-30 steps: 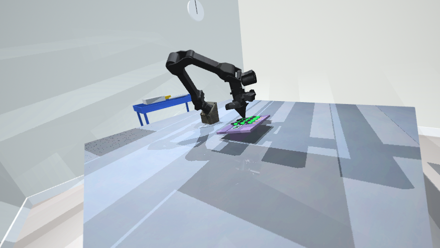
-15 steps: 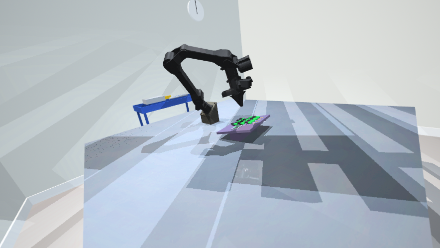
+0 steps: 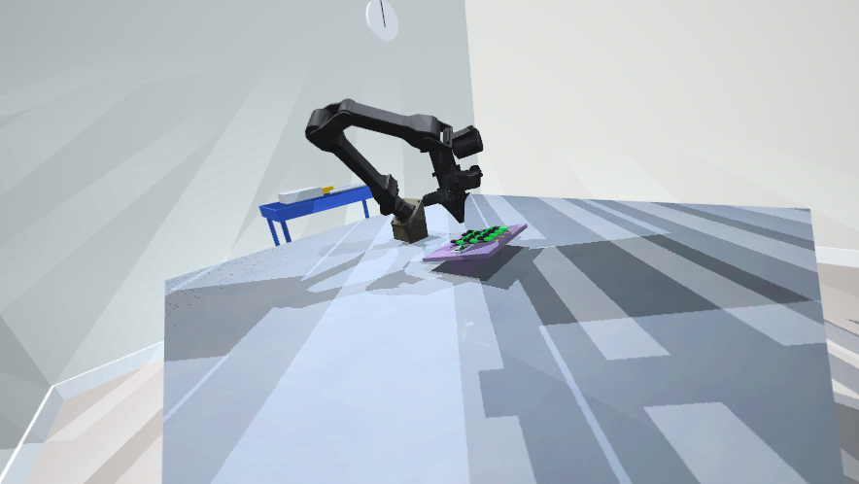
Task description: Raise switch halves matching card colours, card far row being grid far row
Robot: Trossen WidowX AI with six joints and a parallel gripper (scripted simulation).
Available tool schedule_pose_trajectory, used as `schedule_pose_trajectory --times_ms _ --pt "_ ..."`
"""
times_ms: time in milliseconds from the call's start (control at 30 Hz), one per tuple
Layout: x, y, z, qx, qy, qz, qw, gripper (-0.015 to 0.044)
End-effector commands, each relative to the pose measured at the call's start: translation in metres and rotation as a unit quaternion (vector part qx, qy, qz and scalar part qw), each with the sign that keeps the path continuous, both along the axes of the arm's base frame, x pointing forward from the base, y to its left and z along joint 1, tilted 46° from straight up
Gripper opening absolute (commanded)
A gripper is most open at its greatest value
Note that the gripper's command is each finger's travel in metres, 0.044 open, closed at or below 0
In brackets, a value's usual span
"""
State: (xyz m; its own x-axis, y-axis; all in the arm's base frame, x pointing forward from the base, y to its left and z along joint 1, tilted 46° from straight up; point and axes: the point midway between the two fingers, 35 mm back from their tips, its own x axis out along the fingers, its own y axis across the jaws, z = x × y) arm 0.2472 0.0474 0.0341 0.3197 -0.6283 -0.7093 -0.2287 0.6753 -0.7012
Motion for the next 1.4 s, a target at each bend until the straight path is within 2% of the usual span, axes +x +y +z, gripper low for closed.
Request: schedule_pose_trajectory --times_ms 0,533,1367 --pt "0.002 -0.003 -0.003 -0.002 -0.004 0.005 1.000 0.0000" --pt "0.009 -0.019 -0.019 -0.002 -0.004 0.005 1.000 0.0000" --pt "0.010 -0.020 -0.020 -0.002 -0.004 0.005 1.000 0.0000"
